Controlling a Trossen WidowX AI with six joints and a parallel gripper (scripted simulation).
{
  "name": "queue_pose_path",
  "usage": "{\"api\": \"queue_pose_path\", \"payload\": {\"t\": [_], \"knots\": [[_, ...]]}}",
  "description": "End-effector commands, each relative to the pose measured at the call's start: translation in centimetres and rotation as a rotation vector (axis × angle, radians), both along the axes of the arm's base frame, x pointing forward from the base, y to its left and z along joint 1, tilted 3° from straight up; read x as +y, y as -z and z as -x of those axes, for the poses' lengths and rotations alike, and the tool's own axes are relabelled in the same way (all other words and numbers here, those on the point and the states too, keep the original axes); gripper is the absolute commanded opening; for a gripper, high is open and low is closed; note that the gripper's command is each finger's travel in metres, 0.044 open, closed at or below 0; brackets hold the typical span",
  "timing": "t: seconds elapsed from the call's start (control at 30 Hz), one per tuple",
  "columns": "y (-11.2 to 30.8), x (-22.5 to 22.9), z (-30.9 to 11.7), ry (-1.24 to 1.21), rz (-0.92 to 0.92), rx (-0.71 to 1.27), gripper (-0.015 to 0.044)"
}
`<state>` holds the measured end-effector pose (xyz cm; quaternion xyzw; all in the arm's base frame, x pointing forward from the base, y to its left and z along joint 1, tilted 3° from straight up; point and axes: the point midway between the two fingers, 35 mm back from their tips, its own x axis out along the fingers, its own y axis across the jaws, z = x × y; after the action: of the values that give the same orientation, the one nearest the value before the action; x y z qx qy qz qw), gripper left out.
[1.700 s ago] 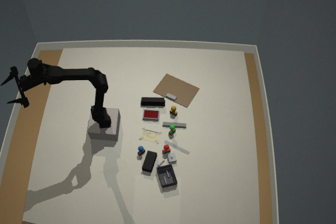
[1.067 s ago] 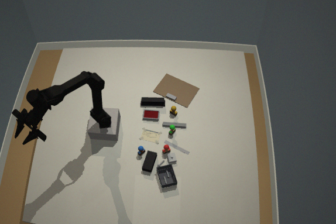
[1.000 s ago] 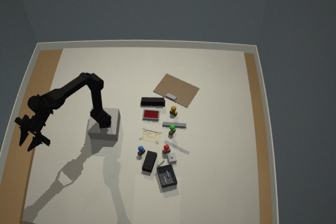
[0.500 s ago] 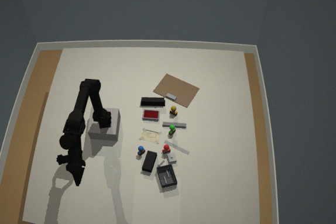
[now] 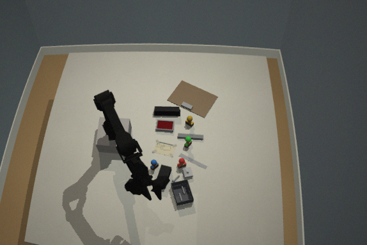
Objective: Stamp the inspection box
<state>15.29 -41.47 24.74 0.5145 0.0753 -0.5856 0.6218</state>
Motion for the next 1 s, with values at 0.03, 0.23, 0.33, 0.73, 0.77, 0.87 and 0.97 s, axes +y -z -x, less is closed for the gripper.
{"api": "queue_pose_path", "payload": {"t": [0.03,0.23,0.33,0.73,0.77,0.87,0.97], "knots": [[3.8,3.9,-6.8,-0.306,-0.05,0.174,0.0226],[8.3,10.8,-14.1,-0.742,-0.075,0.407,0.0226],[10.5,15.1,-17.0,-0.978,-0.074,0.526,0.0226],[18.1,34.3,-21.2,-1.975,0.016,0.991,0.0226],[18.3,35.0,-21.1,-2.016,0.022,1.009,0.0226],[18.4,35.3,-21.1,-2.03,0.024,1.015,0.0226],[18.4,35.3,-21.1,-2.03,0.024,1.015,0.0226]]}}
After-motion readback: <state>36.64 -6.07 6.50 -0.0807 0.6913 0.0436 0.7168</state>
